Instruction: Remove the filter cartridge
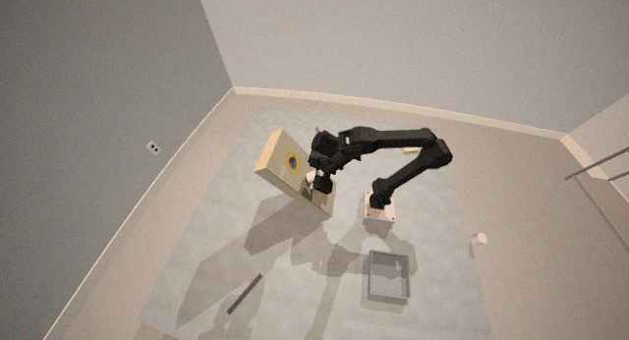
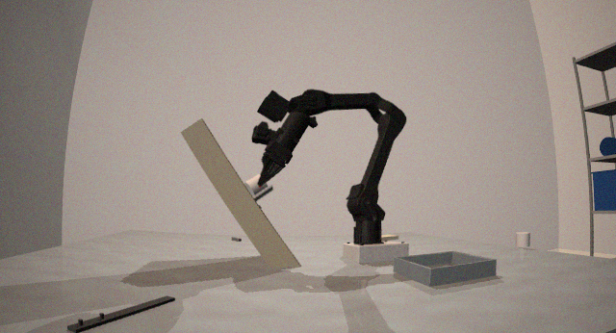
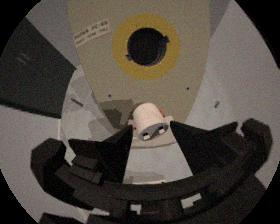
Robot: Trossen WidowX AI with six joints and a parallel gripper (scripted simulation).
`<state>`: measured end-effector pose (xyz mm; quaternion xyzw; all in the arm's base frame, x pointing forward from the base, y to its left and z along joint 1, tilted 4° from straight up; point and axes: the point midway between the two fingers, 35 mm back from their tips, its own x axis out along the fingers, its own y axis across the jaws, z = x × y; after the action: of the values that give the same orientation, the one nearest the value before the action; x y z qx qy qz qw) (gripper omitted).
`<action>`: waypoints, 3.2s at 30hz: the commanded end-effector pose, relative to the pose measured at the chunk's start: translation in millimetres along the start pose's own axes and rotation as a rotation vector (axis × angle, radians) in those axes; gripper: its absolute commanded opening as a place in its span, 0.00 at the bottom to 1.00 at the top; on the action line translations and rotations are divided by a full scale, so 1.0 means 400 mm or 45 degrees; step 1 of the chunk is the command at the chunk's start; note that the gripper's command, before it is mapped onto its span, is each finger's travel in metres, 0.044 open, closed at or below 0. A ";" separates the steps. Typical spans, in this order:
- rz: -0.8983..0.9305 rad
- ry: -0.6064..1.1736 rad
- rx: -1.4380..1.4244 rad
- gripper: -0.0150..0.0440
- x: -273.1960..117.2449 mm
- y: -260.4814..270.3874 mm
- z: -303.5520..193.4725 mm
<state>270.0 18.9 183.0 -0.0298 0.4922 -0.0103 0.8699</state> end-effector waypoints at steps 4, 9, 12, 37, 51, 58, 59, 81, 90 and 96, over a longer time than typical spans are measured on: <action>0.000 -0.001 0.000 0.68 -0.001 0.000 0.000; 0.000 -0.001 0.000 0.59 -0.001 0.000 0.000; 0.000 -0.001 0.000 0.46 -0.002 0.000 0.002; 0.004 0.002 0.000 0.25 -0.200 0.002 0.074; 0.008 0.014 0.004 0.25 -0.238 0.064 0.077; 0.010 0.017 0.005 0.25 -0.228 0.127 0.077; 0.010 0.016 0.005 0.25 -0.227 0.136 0.077; 0.239 0.029 -0.382 0.25 -0.246 0.345 -0.001; 0.416 0.026 -0.681 0.25 -0.281 0.448 -0.075; 0.535 0.020 -0.882 0.25 -0.310 0.507 -0.133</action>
<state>170.3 214.3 249.8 -0.2023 0.4781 0.2985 0.8009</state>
